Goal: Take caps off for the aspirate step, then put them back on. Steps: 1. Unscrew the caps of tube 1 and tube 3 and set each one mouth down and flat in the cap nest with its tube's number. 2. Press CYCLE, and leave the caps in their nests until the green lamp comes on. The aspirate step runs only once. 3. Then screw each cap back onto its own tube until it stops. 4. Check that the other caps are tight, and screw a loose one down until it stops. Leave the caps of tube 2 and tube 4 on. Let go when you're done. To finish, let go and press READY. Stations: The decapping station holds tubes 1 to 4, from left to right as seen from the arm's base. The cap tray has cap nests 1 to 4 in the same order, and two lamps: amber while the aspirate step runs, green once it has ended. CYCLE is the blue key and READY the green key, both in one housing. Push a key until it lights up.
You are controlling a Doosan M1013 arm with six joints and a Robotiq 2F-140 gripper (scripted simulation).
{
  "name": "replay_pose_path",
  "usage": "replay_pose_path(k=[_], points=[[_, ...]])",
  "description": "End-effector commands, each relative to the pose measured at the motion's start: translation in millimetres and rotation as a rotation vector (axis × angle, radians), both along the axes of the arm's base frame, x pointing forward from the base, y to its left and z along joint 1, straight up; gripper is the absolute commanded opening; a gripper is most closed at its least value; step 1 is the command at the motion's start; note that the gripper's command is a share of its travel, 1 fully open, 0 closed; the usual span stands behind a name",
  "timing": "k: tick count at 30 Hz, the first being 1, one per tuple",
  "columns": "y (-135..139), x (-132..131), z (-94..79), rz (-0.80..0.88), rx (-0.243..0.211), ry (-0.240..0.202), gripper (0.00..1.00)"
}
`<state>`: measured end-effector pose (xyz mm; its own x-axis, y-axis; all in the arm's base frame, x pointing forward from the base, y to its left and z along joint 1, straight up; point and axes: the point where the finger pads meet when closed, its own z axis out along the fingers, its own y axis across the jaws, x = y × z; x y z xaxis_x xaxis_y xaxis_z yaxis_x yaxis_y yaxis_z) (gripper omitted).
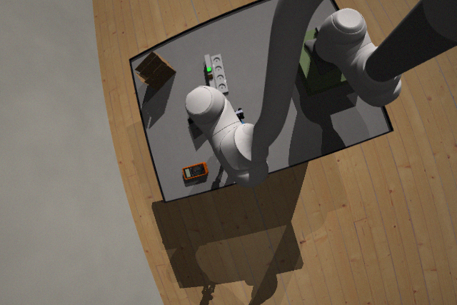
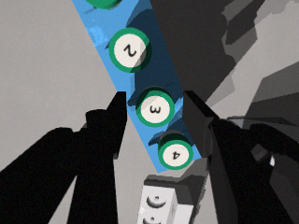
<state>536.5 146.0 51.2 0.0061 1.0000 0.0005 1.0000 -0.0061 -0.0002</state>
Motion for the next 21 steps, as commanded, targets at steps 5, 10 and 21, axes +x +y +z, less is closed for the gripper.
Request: replay_pose_path(k=[5, 10, 21], points=[[0.2, 0.5, 1.7, 0.12, 0.001, -0.001, 0.41], [0.2, 0.5, 1.7, 0.32, 0.0, -0.002, 0.41], [0.2, 0.5, 1.7, 0.68, 0.0, -0.002, 0.41]])
